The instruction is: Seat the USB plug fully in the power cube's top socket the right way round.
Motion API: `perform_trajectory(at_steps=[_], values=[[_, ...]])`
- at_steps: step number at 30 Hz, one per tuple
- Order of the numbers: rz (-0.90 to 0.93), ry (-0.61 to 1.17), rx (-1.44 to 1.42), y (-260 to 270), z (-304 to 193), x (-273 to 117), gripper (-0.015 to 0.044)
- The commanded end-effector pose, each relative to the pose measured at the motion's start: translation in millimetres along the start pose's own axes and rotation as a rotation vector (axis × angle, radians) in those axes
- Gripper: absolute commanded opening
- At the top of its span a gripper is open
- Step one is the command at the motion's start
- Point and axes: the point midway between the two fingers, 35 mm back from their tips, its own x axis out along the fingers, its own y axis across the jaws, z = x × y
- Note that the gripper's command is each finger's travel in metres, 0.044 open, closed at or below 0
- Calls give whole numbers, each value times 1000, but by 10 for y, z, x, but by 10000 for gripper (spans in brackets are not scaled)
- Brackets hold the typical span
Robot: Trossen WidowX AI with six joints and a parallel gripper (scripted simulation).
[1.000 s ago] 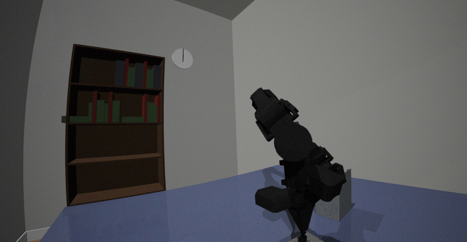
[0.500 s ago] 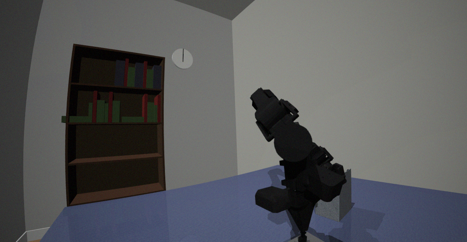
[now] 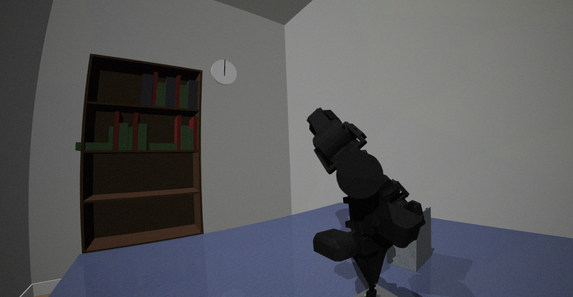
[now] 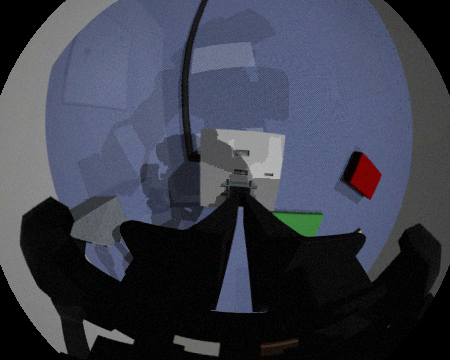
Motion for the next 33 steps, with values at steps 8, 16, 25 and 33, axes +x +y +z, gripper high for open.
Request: perform_trajectory(at_steps=[8, 16, 25, 33], values=[[1, 7, -5, 0, -9, 28, 0], [1, 7, -5, 0, -9, 28, 0], [0, 0, 0, 0, 0, 1, 95], [0, 0, 0, 0, 0, 1, 95]])
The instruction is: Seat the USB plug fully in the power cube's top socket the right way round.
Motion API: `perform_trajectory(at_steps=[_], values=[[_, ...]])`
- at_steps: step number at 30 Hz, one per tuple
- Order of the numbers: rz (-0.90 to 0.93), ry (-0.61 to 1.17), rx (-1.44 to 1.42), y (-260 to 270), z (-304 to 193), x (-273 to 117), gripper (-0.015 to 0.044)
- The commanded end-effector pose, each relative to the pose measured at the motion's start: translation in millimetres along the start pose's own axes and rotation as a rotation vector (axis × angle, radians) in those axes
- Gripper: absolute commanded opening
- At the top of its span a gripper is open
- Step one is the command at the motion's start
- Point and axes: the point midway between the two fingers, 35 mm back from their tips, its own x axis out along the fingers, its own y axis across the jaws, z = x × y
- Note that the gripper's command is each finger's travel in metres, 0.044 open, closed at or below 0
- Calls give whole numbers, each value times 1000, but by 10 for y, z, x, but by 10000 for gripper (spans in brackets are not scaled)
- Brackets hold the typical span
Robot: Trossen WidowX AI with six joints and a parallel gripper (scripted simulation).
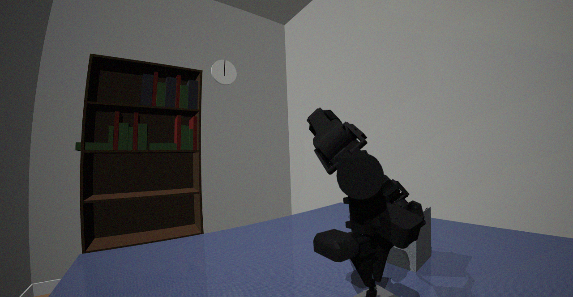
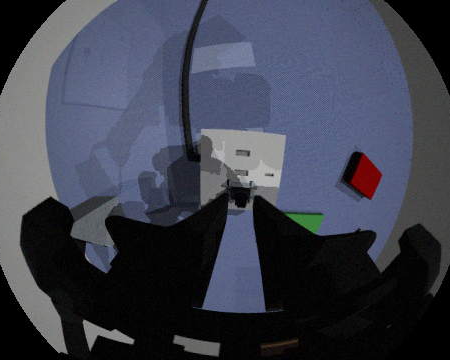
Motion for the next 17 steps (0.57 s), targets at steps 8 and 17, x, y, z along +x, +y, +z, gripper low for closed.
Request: perform_trajectory(at_steps=[8, 17], values=[[0, 0, 0, 0, 2, -20, 95], [0, 0, 0, 0, 12, -110, 95]])
